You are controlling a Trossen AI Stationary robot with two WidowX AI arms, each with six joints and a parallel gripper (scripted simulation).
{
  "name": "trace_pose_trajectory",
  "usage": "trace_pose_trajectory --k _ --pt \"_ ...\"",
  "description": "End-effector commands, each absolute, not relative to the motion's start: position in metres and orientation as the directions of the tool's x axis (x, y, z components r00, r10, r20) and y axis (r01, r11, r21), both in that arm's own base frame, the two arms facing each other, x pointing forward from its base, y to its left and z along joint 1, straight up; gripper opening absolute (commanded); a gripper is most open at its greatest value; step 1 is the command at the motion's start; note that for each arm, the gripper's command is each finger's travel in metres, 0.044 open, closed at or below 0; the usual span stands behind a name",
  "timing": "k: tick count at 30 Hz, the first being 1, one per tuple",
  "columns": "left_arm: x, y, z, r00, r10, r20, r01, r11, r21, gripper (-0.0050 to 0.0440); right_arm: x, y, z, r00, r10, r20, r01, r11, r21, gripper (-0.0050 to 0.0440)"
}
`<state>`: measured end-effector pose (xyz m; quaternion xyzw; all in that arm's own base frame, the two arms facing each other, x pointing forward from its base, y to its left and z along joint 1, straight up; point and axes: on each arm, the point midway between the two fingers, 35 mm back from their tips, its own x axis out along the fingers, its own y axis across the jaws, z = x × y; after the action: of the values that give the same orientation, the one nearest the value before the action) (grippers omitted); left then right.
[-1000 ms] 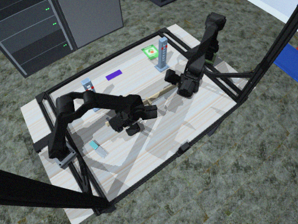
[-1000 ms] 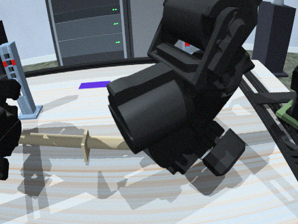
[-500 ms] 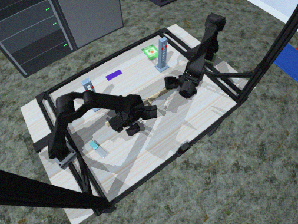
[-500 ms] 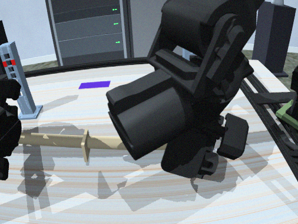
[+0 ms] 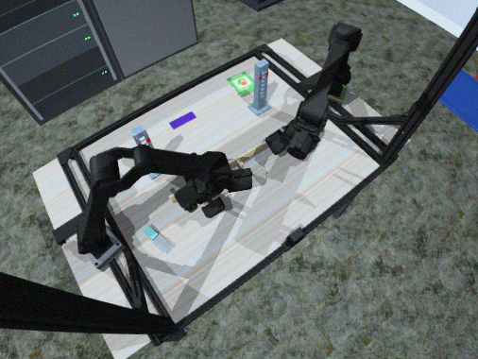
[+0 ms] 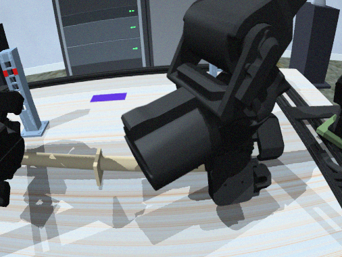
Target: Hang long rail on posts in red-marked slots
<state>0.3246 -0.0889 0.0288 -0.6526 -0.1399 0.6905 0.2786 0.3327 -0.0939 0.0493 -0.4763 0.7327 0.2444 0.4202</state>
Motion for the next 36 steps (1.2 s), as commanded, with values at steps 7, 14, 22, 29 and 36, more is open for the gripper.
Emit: trace_pose_trajectory --k 7,14,22,29,36 --pt "0.3256 -0.0884 0.0297 0.012 0.572 -0.82 -0.196 -0.803 -0.563 0.0 0.3338 -0.0946 0.0456 -0.199 -0.504 -0.84 -0.978 0.155 0.139 0.016" --pt "0.3256 -0.0884 0.0297 0.012 0.572 -0.82 -0.196 -0.803 -0.563 0.0 0.3339 -0.095 0.0442 -0.202 -0.509 -0.837 -0.973 0.011 0.229 0.016" --pt "0.3256 -0.0884 0.0297 0.012 0.572 -0.82 -0.196 -0.803 -0.563 0.0 0.3342 -0.0955 0.042 -0.207 -0.517 -0.831 -0.907 -0.216 0.361 0.016" --pt "0.3256 -0.0884 0.0297 0.012 0.572 -0.82 -0.196 -0.803 -0.563 0.0 0.3343 -0.0959 0.0403 -0.211 -0.523 -0.826 -0.813 -0.376 0.445 0.016" --pt "0.3256 -0.0884 0.0297 0.012 0.572 -0.82 -0.196 -0.803 -0.563 0.0 0.3345 -0.0962 0.0386 -0.214 -0.529 -0.821 -0.684 -0.519 0.513 0.016"
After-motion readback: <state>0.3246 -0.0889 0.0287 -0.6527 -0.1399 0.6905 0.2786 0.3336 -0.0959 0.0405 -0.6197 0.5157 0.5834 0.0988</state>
